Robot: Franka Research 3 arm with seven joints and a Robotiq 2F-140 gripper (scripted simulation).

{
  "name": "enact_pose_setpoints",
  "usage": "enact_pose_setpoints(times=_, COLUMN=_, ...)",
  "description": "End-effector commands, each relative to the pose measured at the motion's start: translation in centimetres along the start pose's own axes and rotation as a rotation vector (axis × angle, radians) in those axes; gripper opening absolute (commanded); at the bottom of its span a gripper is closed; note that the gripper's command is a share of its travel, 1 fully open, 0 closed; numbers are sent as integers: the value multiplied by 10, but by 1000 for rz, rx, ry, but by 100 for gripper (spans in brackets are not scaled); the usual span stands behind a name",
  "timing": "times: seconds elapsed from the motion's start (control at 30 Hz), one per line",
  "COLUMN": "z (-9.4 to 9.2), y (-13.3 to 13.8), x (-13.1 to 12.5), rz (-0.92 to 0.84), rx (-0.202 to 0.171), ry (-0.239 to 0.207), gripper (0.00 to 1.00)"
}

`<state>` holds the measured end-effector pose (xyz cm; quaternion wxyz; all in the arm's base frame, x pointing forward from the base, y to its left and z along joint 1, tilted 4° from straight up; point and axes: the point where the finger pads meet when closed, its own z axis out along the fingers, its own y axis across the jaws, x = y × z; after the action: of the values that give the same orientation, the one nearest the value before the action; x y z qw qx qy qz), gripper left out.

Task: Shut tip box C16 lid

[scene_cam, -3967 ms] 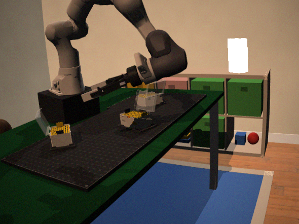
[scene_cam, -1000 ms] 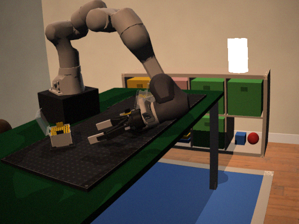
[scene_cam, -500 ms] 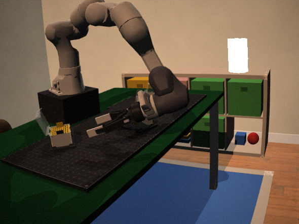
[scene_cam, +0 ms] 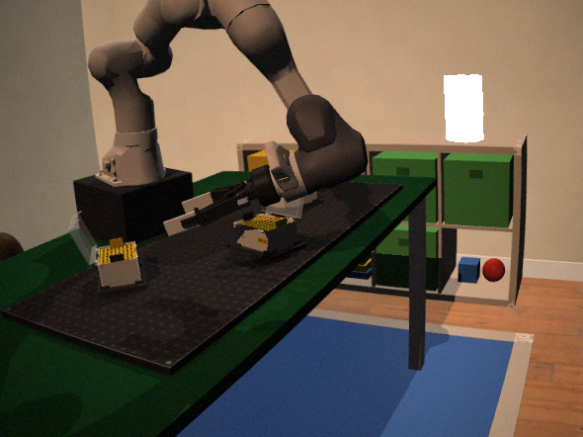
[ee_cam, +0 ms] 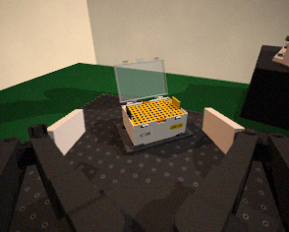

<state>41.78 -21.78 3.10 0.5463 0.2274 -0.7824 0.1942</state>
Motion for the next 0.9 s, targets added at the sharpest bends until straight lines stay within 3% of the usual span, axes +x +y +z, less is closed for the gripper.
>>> enact_pose_setpoints(times=0.0, z=-4, y=0, x=18, rz=-12, rx=2, ry=9, gripper=100)
enact_pose_setpoints(times=0.47, z=-20, y=0, x=76, rz=-12, rx=2, ry=9, gripper=100)
enact_pose_setpoints(times=0.77, z=-20, y=0, x=76, rz=-12, rx=2, ry=9, gripper=100)
enact_pose_setpoints(times=0.8, z=-20, y=0, x=76, rz=-12, rx=2, ry=9, gripper=0)
enact_pose_setpoints(times=0.87, z=-20, y=0, x=76, rz=-12, rx=2, ry=9, gripper=0)
